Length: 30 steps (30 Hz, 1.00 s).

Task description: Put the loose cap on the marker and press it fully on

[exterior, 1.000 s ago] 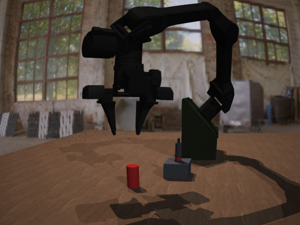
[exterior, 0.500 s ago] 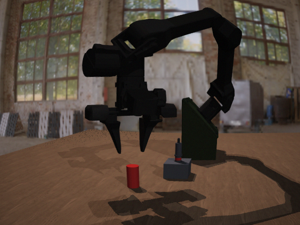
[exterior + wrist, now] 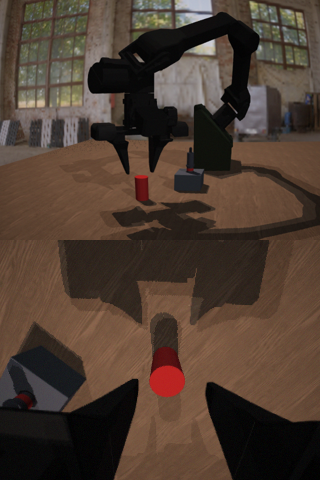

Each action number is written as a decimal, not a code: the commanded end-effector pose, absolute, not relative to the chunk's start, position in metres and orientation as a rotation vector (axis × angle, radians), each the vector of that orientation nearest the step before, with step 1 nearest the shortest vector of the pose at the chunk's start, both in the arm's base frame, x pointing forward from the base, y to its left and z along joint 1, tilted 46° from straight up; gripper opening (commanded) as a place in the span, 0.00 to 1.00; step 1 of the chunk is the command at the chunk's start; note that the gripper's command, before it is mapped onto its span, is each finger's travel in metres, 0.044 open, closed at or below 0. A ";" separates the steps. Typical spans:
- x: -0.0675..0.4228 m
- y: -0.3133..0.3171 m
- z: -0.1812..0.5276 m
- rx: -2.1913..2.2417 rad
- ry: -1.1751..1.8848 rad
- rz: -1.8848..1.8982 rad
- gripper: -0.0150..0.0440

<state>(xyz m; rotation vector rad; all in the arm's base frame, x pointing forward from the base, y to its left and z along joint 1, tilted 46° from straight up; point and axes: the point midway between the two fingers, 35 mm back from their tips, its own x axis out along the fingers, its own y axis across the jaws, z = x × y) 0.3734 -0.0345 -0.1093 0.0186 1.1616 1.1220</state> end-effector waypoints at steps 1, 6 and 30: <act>0.371 -0.027 -0.116 0.030 1.168 1.125 0.66; 0.371 -0.021 -0.121 0.030 1.168 1.125 0.66; 0.369 -0.001 -0.140 0.032 1.166 1.126 0.48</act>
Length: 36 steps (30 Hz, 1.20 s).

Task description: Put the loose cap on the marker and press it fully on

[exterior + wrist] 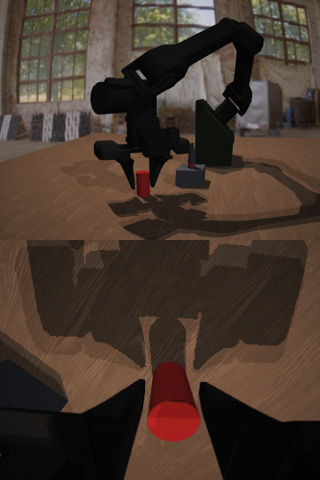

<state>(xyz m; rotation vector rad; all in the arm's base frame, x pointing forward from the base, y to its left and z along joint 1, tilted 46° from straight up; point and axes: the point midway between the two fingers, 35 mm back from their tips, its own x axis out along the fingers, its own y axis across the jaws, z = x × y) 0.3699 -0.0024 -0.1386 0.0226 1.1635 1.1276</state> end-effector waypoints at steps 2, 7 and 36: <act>0.369 -0.001 -0.140 0.032 1.166 1.126 0.46; 0.369 -0.001 -0.140 0.032 1.166 1.126 0.40; 0.366 -0.046 -0.089 0.030 1.169 1.125 0.25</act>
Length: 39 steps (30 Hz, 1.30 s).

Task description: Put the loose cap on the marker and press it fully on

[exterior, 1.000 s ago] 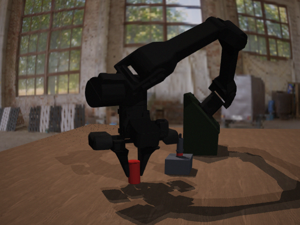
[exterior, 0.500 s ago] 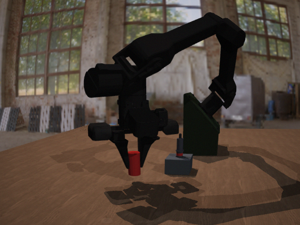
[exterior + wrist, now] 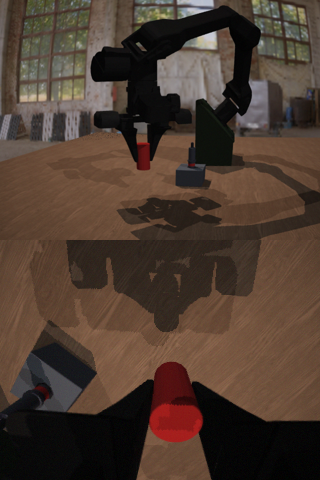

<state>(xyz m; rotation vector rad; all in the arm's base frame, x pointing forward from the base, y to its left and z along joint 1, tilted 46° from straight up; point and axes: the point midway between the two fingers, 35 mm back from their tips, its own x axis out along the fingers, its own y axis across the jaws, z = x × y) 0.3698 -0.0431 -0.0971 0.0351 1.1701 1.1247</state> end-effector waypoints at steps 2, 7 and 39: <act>0.362 -0.046 -0.085 0.030 1.169 1.124 0.25; 0.352 -0.047 -0.073 0.030 1.170 1.124 0.25; 0.278 -0.040 -0.013 0.034 1.174 1.125 0.25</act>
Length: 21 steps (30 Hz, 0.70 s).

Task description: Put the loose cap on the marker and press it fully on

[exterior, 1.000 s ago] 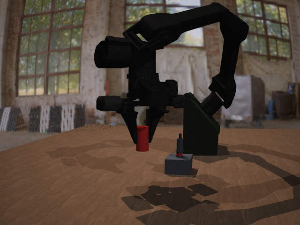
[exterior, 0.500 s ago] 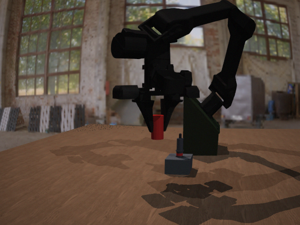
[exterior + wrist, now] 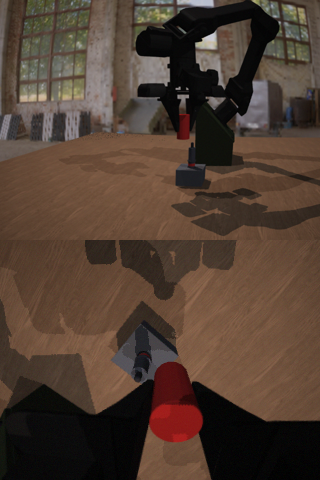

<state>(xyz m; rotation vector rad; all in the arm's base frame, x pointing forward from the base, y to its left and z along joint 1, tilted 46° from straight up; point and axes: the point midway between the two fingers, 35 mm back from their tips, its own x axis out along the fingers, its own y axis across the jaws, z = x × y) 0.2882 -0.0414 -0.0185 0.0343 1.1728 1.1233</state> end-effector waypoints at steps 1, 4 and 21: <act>0.275 -0.040 -0.011 0.034 1.174 1.125 0.25; 0.268 -0.038 -0.007 0.034 1.174 1.126 0.25; 0.261 -0.029 -0.012 0.035 1.174 1.126 0.25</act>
